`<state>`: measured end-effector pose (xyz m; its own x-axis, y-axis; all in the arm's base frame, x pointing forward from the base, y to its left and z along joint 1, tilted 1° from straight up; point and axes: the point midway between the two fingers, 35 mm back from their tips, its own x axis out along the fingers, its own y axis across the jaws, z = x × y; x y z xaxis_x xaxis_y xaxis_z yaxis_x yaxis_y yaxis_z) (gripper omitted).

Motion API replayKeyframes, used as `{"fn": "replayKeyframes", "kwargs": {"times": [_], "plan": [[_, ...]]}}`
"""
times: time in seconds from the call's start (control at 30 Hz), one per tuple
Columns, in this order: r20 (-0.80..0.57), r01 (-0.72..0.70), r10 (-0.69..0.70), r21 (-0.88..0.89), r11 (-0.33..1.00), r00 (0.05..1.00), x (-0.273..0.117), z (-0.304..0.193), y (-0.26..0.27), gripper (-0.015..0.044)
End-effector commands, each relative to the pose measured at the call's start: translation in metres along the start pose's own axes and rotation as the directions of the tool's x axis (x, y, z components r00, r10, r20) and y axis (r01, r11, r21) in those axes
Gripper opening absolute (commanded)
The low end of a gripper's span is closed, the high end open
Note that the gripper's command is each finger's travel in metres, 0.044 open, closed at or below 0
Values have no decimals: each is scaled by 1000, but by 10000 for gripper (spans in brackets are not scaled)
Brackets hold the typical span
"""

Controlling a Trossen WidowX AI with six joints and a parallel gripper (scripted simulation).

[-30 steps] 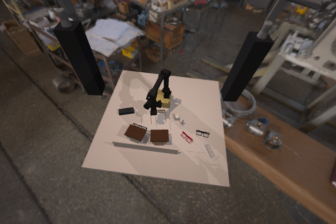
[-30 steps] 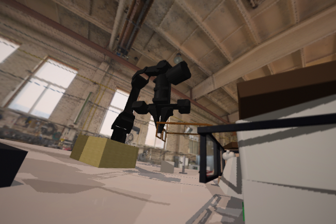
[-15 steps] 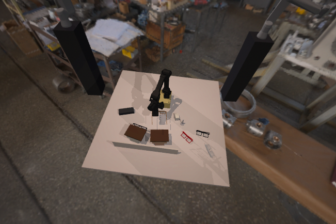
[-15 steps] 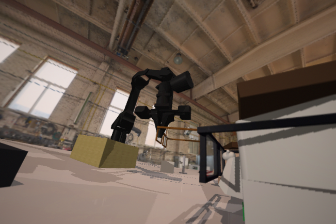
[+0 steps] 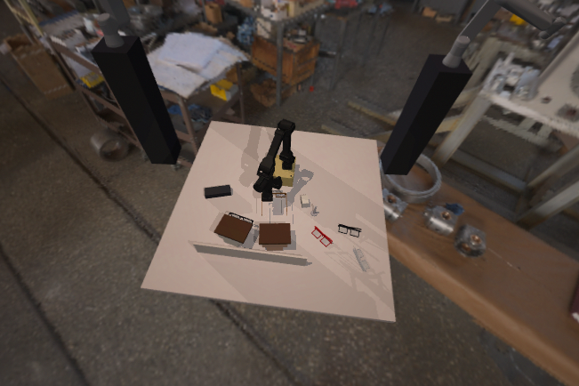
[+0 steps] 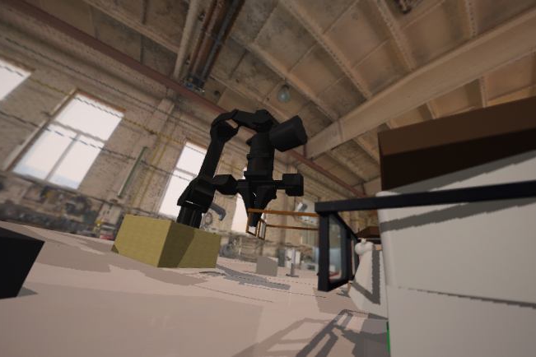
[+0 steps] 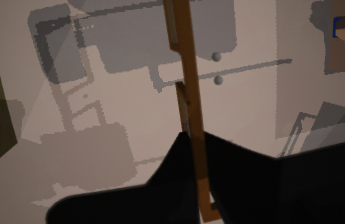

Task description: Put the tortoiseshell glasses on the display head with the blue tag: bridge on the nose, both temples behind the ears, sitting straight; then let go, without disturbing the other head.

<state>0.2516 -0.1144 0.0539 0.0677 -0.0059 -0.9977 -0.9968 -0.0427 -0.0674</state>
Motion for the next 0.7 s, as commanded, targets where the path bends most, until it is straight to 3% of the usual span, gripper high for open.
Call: {"fn": "replayKeyframes", "kwargs": {"times": [0.0,0.67], "plan": [[4,-4,4,-4,1000,1000,5,1,1,0],[0,-4,4,-4,1000,1000,22,1,0,0]]}}
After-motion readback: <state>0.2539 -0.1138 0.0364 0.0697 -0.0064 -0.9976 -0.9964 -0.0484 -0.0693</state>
